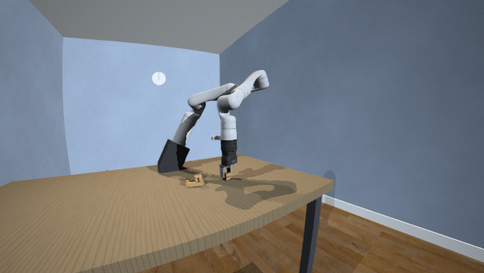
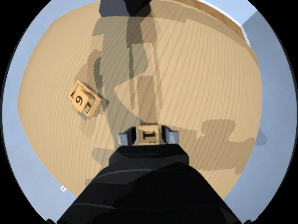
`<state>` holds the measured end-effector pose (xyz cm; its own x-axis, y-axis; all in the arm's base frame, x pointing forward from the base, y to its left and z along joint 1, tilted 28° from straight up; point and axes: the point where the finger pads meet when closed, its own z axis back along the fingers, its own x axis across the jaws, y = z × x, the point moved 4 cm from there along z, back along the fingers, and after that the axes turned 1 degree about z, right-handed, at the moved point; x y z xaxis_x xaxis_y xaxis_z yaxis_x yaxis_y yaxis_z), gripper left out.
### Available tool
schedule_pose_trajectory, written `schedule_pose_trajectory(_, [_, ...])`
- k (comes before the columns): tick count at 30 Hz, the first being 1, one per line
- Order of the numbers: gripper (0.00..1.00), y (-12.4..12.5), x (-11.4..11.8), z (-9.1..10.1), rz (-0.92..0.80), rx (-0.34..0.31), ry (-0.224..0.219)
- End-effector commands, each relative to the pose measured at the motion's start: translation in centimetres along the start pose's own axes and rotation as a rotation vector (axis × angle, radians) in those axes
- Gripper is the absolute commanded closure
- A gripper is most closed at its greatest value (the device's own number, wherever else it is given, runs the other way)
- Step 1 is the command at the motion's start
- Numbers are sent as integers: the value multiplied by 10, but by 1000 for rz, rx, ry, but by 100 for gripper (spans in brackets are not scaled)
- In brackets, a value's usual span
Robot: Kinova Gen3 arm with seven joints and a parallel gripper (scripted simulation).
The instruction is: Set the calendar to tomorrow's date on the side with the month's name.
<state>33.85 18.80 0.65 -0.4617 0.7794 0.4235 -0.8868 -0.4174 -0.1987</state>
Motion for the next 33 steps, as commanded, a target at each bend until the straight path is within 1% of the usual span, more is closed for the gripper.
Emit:
schedule_pose_trajectory(1, [10, -2, 0, 8, 1, -7, 0])
schedule_pose_trajectory(11, [10, -2, 0, 60, 1, -7, 0])
schedule_pose_trajectory(14, [10, -2, 0, 72, 1, -7, 0])
schedule_pose_trajectory(16, [10, -2, 0, 72, 1, -7, 0])
schedule_pose_trajectory(20, [10, -2, 0, 82, 1, -7, 0])
schedule_pose_trajectory(24, [10, -2, 0, 83, 1, -7, 0])
schedule_pose_trajectory(25, [0, -2, 0, 83, 1, -7, 0])
schedule_pose_trajectory(33, [0, -2, 0, 83, 1, -7, 0])
